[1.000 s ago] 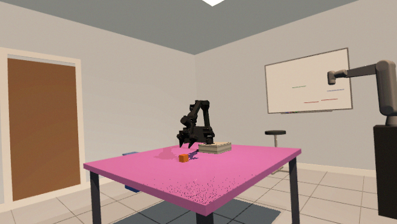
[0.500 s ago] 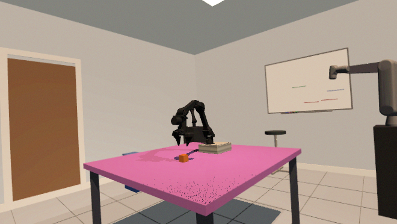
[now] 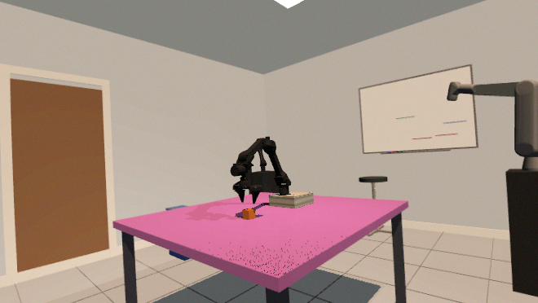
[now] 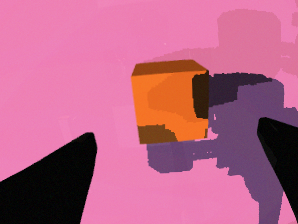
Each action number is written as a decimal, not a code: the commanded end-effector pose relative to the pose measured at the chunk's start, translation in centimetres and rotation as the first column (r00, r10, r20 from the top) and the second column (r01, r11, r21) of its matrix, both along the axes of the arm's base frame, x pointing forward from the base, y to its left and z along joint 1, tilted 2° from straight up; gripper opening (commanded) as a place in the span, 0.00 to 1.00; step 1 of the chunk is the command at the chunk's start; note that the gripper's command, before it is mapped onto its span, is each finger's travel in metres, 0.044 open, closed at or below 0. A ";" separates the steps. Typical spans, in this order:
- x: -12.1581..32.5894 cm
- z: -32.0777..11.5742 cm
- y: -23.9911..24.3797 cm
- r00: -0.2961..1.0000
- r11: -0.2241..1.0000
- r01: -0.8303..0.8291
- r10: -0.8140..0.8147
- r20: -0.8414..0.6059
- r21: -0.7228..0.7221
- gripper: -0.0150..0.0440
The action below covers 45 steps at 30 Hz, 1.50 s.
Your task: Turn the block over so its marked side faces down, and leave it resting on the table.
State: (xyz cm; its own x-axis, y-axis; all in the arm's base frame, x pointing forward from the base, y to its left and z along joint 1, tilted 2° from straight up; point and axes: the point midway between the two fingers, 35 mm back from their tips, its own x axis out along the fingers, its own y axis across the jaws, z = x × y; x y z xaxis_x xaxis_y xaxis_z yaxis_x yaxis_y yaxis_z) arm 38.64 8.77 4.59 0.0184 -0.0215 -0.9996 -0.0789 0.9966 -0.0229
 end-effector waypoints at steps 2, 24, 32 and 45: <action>-0.2 -1.6 0.0 1.000 1.000 -0.007 0.007 -0.010 0.002 1.00; -0.1 -4.1 -0.1 1.000 1.000 -0.007 0.007 -0.010 0.002 1.00; -0.1 -5.4 -0.1 1.000 1.000 -0.007 0.007 -0.010 0.002 1.00; -0.2 -5.7 -0.1 1.000 1.000 -0.007 0.007 -0.010 0.002 0.78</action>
